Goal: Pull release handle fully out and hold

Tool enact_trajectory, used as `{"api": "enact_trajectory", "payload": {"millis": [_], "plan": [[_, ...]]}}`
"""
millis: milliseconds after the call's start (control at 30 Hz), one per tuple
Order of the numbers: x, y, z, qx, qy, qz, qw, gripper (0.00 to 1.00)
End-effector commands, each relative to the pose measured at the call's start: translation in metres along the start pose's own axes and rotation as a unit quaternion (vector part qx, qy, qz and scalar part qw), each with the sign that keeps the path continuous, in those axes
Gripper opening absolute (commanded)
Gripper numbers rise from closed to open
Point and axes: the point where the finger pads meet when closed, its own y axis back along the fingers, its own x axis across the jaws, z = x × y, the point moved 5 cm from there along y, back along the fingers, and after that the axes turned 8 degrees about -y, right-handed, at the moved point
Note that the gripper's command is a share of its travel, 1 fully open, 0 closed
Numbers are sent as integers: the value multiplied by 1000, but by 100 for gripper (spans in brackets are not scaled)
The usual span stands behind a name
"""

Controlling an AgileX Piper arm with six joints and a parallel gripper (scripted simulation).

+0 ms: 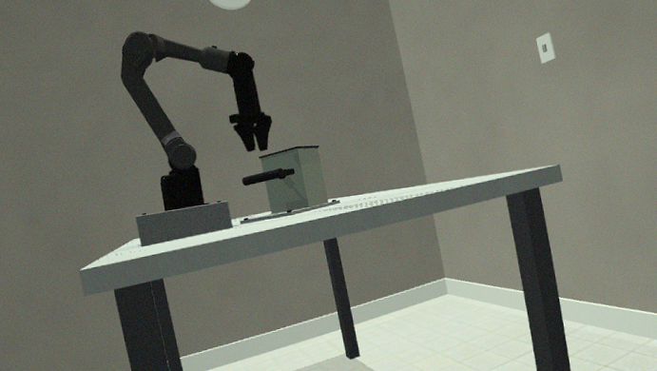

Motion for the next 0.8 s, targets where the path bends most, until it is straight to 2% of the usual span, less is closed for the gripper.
{"api": "enact_trajectory", "payload": {"millis": [0,767], "plan": [[0,0,0,0,1,0,1000,63],[0,-7,0,4,-7,-4,1000,63]]}}
